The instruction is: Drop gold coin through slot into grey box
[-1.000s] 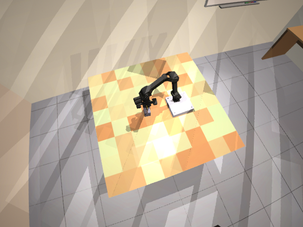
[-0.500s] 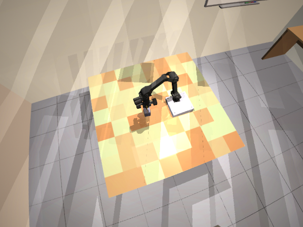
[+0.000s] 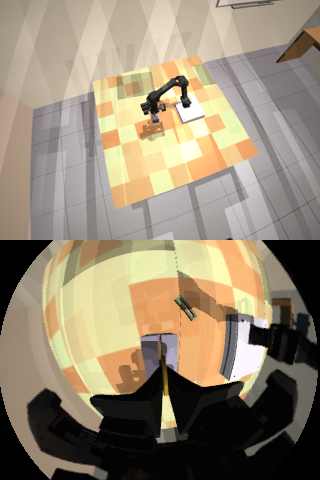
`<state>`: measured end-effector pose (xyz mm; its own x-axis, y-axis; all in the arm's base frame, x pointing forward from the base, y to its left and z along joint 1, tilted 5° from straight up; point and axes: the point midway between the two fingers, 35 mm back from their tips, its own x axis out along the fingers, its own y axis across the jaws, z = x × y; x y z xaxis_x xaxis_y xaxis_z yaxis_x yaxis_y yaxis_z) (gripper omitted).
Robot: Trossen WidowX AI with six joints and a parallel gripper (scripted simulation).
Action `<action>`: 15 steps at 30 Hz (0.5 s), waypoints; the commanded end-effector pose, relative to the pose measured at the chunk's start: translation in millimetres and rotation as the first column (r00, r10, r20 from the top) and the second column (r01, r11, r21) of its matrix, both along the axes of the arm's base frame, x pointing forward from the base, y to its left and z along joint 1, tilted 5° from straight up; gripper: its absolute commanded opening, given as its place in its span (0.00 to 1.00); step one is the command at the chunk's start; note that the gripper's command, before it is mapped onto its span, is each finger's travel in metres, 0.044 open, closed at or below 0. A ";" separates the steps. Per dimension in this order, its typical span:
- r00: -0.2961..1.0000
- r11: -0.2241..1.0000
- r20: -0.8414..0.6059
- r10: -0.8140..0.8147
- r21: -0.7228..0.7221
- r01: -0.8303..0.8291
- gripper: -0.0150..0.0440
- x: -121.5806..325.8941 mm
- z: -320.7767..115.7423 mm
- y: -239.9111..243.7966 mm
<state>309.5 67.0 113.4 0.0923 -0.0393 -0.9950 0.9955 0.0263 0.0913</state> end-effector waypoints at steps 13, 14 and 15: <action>1.000 1.000 0.000 0.002 0.000 -0.002 0.25 0.2 -4.0 -0.2; 1.000 1.000 0.000 0.003 0.000 -0.003 0.25 0.1 -4.4 -0.3; 1.000 1.000 0.000 0.003 0.000 -0.003 0.25 0.0 -4.8 -0.3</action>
<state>310.8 67.1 111.3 0.0966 -0.0383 -0.9946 0.9951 0.0255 0.0956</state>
